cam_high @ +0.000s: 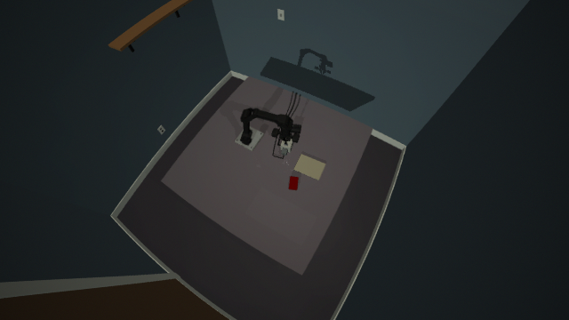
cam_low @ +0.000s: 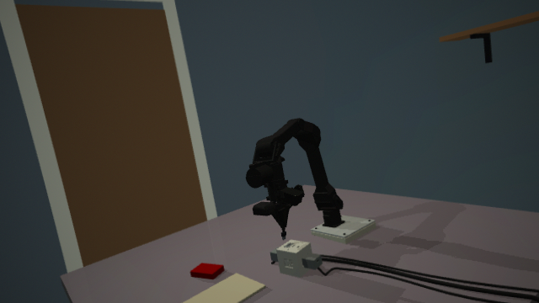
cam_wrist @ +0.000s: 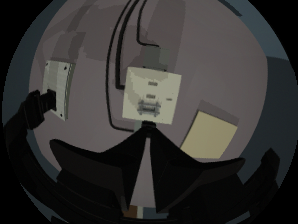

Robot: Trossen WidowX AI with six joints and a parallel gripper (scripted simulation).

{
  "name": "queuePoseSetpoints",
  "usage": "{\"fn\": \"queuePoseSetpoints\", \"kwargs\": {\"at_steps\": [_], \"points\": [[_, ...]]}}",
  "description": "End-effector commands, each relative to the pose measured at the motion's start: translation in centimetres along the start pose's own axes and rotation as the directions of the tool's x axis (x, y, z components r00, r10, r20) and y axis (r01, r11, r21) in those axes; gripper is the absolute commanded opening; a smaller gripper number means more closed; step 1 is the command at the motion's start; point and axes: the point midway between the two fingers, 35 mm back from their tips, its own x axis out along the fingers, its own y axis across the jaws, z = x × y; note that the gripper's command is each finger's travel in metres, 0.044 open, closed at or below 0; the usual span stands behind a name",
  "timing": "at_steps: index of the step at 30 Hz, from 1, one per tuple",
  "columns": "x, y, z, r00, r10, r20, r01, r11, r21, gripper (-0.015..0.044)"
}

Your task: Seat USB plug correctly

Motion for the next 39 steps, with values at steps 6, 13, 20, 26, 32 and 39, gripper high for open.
{"fn": "queuePoseSetpoints", "kwargs": {"at_steps": [6, 13, 20, 26, 32, 39], "points": [[0.13, 0.03, 0.16, 1.000, 0.000, 0.014, 0.000, 1.000, -0.003, 0.0000], [0.21, 0.04, 0.21, 1.000, 0.001, 0.020, -0.001, 1.000, -0.003, 0.0000], [0.29, 0.05, 0.26, 1.000, 0.001, 0.027, -0.001, 1.000, -0.003, 0.0000], [0.36, 0.05, 0.31, 0.999, 0.001, 0.032, -0.001, 1.000, -0.003, 0.0000], [0.43, 0.06, 0.36, 0.999, 0.001, 0.037, -0.001, 1.000, -0.003, 0.0000], [0.52, 0.07, 0.41, 0.999, 0.001, 0.043, -0.001, 1.000, -0.003, 0.0000]]}}
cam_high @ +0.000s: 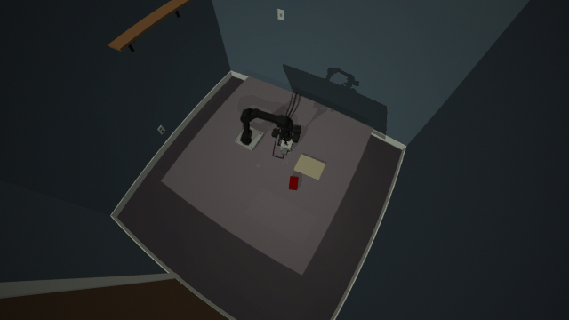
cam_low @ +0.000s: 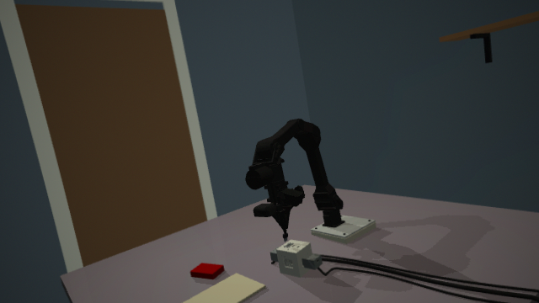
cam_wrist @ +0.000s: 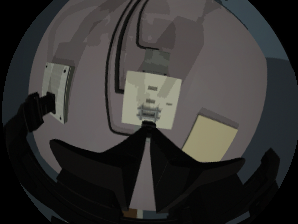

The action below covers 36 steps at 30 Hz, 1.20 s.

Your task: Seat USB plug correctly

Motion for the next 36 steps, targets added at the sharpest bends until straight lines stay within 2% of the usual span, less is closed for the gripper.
{"fn": "queuePoseSetpoints", "kwargs": {"at_steps": [1, 36], "points": [[0.08, 0.02, 0.11, 1.000, 0.000, 0.010, 0.000, 1.000, -0.003, 0.0000], [0.50, 0.07, 0.37, 0.999, 0.001, 0.041, -0.001, 1.000, -0.003, 0.0000]]}}
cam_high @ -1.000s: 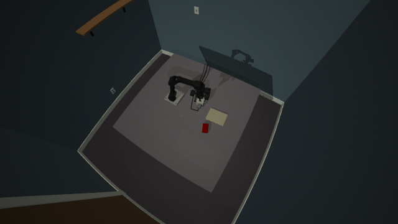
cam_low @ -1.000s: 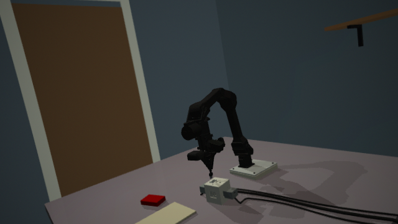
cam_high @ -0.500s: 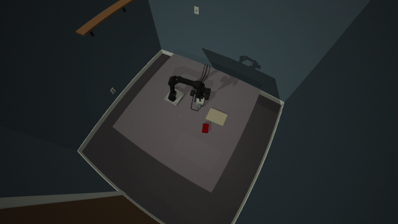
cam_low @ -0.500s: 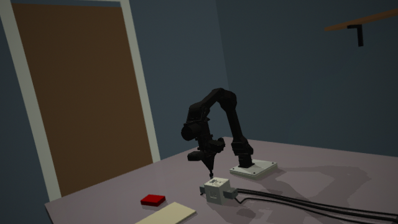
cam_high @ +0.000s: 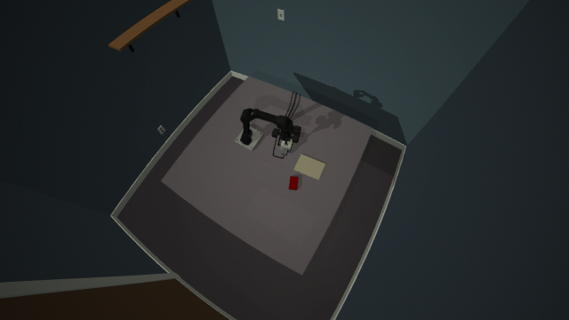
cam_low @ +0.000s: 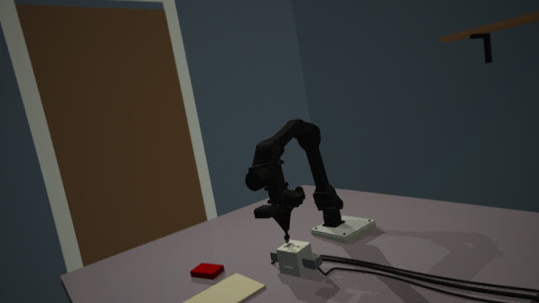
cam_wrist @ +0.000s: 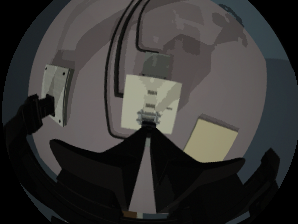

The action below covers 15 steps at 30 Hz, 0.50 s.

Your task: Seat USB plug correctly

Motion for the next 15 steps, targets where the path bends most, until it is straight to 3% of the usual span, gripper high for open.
{"fn": "queuePoseSetpoints", "kwargs": {"at_steps": [1, 15], "points": [[0.08, 0.02, 0.11, 1.000, 0.000, 0.010, 0.000, 1.000, -0.003, 0.0000], [0.25, 0.03, 0.14, 1.000, 0.000, 0.014, 0.000, 1.000, -0.003, 0.0000]]}}
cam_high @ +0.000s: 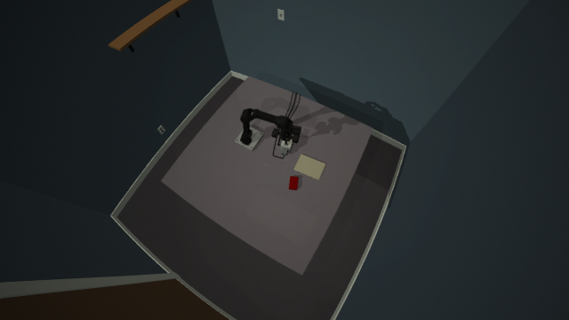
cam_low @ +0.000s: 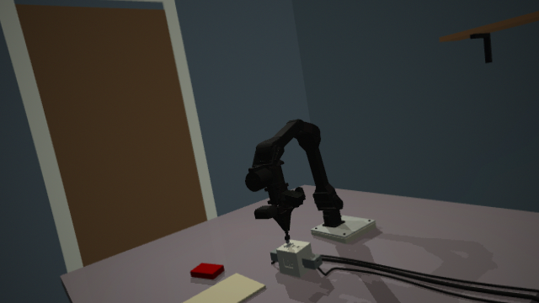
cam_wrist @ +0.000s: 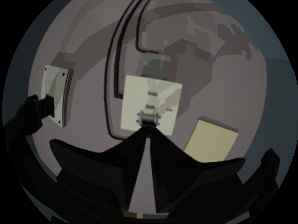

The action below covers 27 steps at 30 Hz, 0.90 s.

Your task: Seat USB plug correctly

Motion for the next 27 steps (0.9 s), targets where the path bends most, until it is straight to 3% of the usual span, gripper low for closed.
{"fn": "queuePoseSetpoints", "kwargs": {"at_steps": [1, 27], "points": [[0.07, 0.01, 0.08, 1.000, 0.000, 0.006, 0.000, 1.000, -0.003, 0.0000], [0.38, 0.02, 0.05, 1.000, 0.000, 0.006, 0.000, 1.000, -0.003, 0.0000]]}}
